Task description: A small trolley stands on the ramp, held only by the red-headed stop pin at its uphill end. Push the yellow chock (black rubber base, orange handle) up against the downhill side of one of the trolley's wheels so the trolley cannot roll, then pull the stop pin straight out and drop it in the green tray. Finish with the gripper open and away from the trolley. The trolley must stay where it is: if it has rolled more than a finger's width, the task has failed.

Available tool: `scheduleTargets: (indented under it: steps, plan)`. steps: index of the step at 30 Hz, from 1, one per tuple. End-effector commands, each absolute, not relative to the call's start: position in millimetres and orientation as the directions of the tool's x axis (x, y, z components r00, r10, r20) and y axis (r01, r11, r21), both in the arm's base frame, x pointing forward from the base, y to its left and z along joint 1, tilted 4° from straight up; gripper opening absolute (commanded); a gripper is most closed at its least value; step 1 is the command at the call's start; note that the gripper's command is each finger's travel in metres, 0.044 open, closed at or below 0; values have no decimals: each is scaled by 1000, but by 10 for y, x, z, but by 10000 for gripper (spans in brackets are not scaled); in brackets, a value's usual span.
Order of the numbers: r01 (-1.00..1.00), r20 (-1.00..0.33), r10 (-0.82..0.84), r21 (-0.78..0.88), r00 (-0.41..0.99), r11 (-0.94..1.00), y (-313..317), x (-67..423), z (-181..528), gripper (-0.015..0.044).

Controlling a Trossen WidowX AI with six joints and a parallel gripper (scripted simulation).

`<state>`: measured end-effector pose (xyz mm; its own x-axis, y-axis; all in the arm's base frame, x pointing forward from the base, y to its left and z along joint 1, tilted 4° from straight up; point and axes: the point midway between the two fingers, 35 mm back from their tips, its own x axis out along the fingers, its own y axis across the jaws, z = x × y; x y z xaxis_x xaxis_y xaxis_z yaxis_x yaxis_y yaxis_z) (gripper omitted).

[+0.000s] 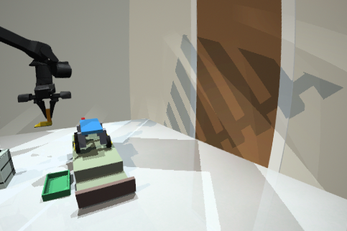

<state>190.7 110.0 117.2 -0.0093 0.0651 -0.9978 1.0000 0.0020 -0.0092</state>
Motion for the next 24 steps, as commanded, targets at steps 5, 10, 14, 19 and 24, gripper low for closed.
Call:
scheduleTargets:
  steps: [5,10,14,19,24]
  plan:
    - [1000,-998,58,-12,-11,-1,845,1984,1135,0]
    - [1000,-998,57,-11,-11,-2,678,2043,1118,0]
    - [1000,-998,56,-11,-11,-2,543,2086,1105,0]
    - [1000,-998,55,-10,-10,-2,373,2138,1091,0]
    - [1000,-999,53,-10,-10,-2,202,2185,1075,0]
